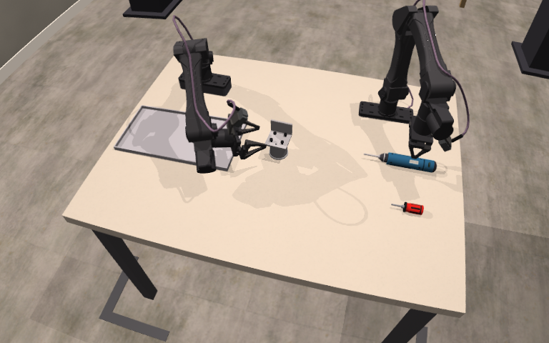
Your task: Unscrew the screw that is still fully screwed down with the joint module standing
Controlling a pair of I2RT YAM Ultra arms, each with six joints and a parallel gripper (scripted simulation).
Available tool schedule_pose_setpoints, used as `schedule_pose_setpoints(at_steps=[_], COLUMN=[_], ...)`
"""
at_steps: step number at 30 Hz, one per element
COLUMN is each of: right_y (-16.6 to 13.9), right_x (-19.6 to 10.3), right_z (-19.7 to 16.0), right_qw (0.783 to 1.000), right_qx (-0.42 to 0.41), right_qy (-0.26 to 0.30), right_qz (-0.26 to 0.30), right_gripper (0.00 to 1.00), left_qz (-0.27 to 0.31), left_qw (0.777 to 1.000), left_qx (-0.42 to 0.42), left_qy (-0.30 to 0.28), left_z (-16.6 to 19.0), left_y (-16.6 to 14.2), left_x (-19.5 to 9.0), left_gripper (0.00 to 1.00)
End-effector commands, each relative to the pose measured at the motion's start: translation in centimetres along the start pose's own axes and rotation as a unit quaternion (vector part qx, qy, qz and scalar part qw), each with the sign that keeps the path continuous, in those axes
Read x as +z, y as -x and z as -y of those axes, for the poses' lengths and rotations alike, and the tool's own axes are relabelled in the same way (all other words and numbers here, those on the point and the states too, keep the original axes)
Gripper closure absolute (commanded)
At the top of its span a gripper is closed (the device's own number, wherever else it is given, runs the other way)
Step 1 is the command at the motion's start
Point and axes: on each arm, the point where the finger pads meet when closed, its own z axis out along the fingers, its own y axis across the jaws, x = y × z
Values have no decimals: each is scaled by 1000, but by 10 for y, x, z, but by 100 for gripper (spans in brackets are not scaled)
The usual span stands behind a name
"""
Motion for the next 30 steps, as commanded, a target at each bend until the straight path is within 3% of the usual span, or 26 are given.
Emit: schedule_pose_setpoints(at_steps=[1,7,8,18,24,25,30], right_y=[-8,5,-12,-36,-24,-36,-42], right_x=[-1,-5,0,6,2,6,7], right_z=[3,9,4,3,9,6,6], right_qw=[1000,999,1000,1000,999,1000,1000], right_qx=[-9,-33,-10,-9,-33,-17,-15], right_qy=[-12,-18,-13,-12,-18,-14,-14], right_qz=[10,6,9,10,6,9,9], right_gripper=[14,14,14,14,14,14,14], left_qz=[11,11,11,11,11,11,11], left_qw=[1000,1000,1000,1000,1000,1000,1000], left_qx=[-5,-5,-5,-5,-5,-5,-5], left_qy=[-14,-14,-14,-14,-14,-14,-14], left_z=[5,5,5,5,5,5,5], left_y=[4,4,4,4,4,4,4], left_x=[-13,-13,-13,-13,-13,-13,-13], left_gripper=[35,35,35,35,35,35,35])
